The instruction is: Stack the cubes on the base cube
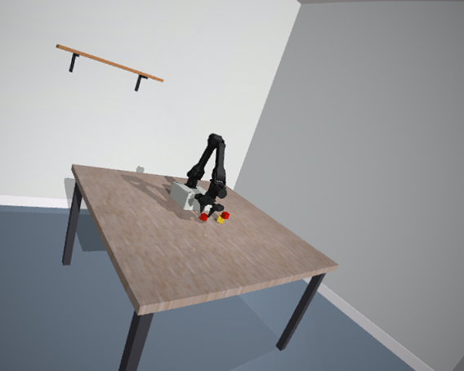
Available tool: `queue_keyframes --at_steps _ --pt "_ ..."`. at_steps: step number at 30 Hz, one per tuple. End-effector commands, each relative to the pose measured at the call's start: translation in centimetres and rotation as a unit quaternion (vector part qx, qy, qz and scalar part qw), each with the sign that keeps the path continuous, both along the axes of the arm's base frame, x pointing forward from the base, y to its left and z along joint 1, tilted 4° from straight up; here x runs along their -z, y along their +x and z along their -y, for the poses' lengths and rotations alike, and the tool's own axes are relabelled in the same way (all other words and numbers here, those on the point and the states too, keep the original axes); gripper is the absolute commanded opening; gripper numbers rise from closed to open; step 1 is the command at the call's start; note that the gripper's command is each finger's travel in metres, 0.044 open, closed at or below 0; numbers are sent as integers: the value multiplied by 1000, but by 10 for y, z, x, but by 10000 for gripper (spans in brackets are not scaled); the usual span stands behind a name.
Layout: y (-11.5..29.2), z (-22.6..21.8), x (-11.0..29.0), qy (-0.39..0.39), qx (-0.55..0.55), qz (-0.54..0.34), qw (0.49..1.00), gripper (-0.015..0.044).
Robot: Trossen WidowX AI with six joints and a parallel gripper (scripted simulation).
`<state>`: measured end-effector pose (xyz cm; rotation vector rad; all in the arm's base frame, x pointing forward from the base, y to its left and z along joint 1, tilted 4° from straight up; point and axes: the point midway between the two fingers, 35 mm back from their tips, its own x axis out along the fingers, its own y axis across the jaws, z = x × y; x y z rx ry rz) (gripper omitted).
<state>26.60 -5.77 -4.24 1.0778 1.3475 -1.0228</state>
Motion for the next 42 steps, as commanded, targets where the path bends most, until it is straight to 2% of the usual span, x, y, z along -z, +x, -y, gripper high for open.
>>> queue_keyframes --at_steps 1,7,13,19,42 --pt "-1 0 7 -1 2 0 1000 265" --pt "-1 -1 14 -1 2 0 1000 265" --pt "-1 -1 14 -1 2 0 1000 108" --pt "0 0 10 -1 2 0 1000 105" --pt "6 4 -60 -1 2 0 1000 105"
